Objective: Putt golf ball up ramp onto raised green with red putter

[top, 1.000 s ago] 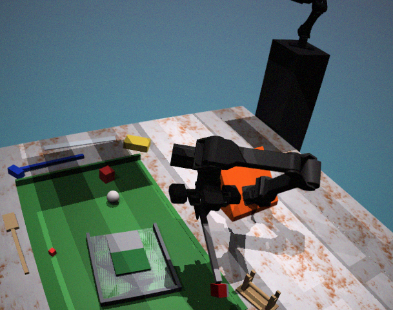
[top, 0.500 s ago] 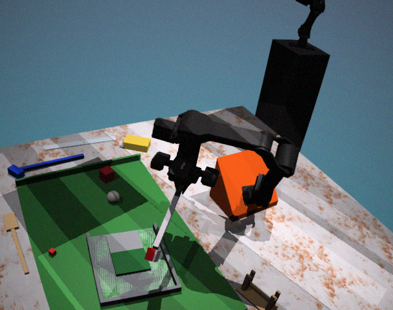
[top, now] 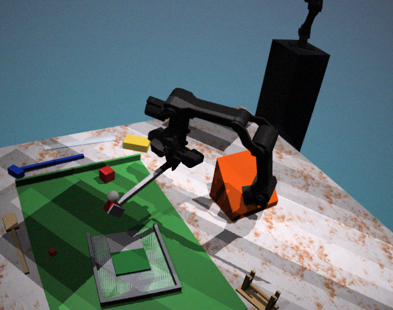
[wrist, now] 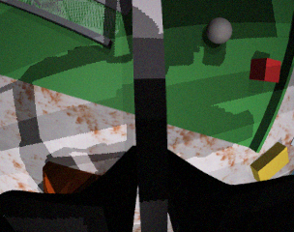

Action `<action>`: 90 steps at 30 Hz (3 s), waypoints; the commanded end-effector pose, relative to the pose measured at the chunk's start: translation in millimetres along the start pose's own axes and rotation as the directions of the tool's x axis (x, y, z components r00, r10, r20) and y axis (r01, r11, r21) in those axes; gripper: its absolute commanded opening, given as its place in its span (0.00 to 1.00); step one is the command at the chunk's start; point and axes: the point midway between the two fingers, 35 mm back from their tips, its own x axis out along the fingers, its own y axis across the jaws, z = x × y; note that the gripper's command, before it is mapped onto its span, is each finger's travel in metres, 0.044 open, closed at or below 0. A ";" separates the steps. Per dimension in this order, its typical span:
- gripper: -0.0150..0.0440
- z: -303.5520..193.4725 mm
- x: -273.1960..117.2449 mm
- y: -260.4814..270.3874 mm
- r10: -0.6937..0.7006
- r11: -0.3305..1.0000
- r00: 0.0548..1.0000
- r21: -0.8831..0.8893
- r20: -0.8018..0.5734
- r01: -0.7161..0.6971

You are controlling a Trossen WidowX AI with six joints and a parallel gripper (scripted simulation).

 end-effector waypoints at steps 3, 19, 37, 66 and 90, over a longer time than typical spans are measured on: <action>0.25 -26.4 0.5 -31.7 -0.004 0.986 1.000 0.167 -0.012 0.006; 0.25 -84.2 12.7 -81.3 0.014 0.888 0.999 0.460 -0.038 0.005; 0.25 -85.3 55.6 -80.8 0.014 0.888 0.999 0.459 -0.038 0.005; 0.25 -89.5 78.5 -85.8 0.015 0.889 0.999 0.458 -0.043 0.006; 0.25 -36.3 81.4 16.0 0.022 0.888 0.999 0.460 -0.035 -0.004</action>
